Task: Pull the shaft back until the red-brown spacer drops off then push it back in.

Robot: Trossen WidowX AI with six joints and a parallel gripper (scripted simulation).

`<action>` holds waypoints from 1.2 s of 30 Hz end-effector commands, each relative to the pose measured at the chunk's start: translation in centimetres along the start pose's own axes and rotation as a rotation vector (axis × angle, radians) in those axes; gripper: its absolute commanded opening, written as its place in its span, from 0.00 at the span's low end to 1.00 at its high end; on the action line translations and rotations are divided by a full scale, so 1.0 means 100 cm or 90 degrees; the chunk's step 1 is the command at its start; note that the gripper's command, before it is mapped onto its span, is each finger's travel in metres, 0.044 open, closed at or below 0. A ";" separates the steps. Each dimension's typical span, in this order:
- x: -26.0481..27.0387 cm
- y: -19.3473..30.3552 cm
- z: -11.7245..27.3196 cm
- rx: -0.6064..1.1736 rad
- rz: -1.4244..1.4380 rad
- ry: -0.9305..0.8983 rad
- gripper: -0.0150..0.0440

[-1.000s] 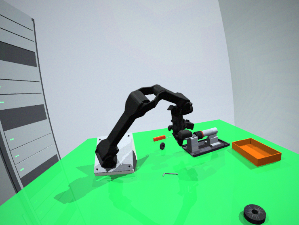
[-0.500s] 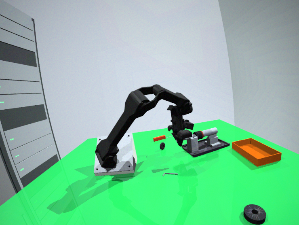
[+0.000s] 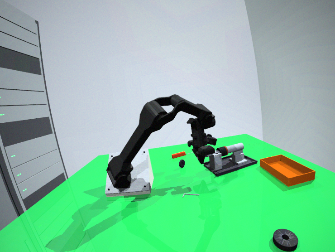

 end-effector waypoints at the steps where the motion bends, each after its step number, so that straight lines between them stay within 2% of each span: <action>1: 0.000 0.001 0.000 0.001 -0.002 -0.001 0.25; 36: -0.001 0.005 0.000 0.001 -0.002 -0.001 0.25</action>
Point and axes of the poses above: the point midway between the two fingers, 35 mm back from their tips, its own z axis back along the fingers, its own x axis across the jaws, y = z × x, the point moved 3 cm from there along z, back along the fingers, and after that the axes turned 11 degrees about -z, right-handed, at the moved point
